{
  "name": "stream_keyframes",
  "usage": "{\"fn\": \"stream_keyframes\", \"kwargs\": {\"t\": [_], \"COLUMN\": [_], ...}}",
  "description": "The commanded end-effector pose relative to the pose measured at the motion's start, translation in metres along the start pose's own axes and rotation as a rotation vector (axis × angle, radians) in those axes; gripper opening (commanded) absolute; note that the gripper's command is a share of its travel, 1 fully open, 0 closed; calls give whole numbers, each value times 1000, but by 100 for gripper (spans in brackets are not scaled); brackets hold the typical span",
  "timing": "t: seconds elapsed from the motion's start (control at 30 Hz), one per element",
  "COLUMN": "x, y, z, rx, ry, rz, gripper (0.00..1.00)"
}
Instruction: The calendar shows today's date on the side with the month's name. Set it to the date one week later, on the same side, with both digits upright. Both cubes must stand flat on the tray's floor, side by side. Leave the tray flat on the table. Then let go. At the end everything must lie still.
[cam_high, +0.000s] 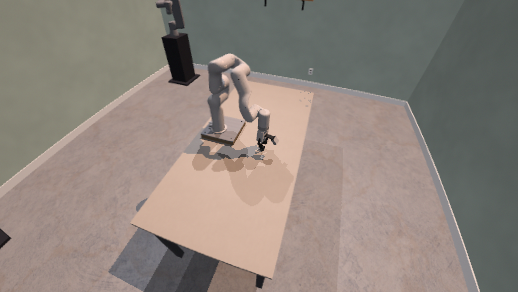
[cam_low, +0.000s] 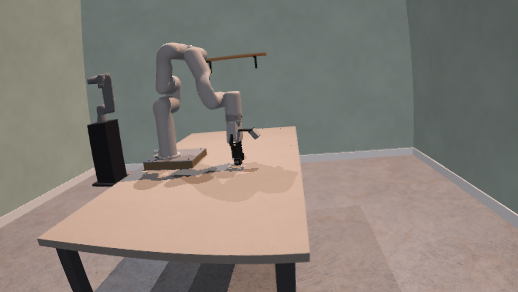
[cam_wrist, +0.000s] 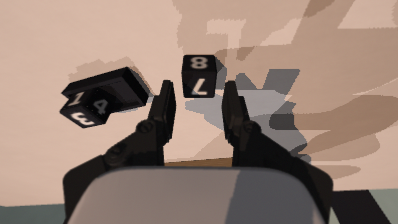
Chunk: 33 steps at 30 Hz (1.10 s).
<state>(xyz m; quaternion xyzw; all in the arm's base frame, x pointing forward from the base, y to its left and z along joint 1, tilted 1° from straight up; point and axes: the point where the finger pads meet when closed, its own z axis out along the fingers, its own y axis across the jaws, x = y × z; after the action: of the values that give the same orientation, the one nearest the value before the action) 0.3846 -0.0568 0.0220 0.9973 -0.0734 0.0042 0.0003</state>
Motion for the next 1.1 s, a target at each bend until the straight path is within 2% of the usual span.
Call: {"fn": "stream_keyframes", "kwargs": {"t": [0.0, 0.2, 0.53, 0.87, 0.97, 1.07], "x": [1, 1, 1, 1, 2, 4], "y": [0, 0, 0, 0, 0, 1], "z": [-1, -9, -43, -50, -50, -49], "rx": [0, 0, 0, 0, 0, 0], "ry": [3, 3, 4, 3, -17, -77], "rz": [0, 0, 0, 0, 1, 2], "gripper": [47, 47, 47, 47, 47, 47]}}
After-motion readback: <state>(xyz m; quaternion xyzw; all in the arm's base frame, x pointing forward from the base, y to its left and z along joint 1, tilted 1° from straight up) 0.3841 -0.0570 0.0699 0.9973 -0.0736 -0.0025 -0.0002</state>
